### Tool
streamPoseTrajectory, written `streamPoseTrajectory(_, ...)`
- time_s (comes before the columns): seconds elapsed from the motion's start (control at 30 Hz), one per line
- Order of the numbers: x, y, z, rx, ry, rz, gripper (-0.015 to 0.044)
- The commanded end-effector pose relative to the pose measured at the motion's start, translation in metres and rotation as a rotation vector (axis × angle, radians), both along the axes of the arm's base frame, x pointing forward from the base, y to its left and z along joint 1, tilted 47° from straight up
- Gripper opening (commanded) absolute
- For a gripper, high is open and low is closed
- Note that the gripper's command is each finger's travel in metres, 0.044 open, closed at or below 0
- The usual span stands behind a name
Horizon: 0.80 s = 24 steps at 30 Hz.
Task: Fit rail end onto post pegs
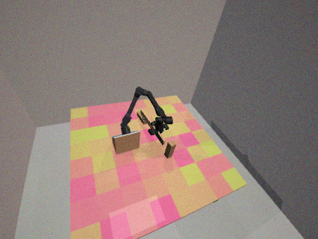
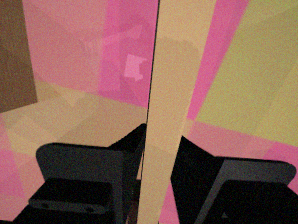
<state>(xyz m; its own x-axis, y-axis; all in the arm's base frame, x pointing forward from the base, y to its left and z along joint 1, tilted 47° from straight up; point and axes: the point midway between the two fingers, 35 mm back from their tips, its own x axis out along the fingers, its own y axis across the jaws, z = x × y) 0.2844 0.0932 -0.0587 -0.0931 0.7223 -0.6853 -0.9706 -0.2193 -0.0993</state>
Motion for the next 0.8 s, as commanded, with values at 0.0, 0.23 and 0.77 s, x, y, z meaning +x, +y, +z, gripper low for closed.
streamPoseTrajectory(0.0,0.0011,-0.0013,0.0001,0.009,-0.004,-0.004,0.0000)
streamPoseTrajectory(0.23,0.0017,-0.0027,-0.0015,0.009,-0.004,-0.004,0.0000)
streamPoseTrajectory(0.77,0.0032,-0.0054,-0.0056,0.009,-0.004,-0.004,0.0000)
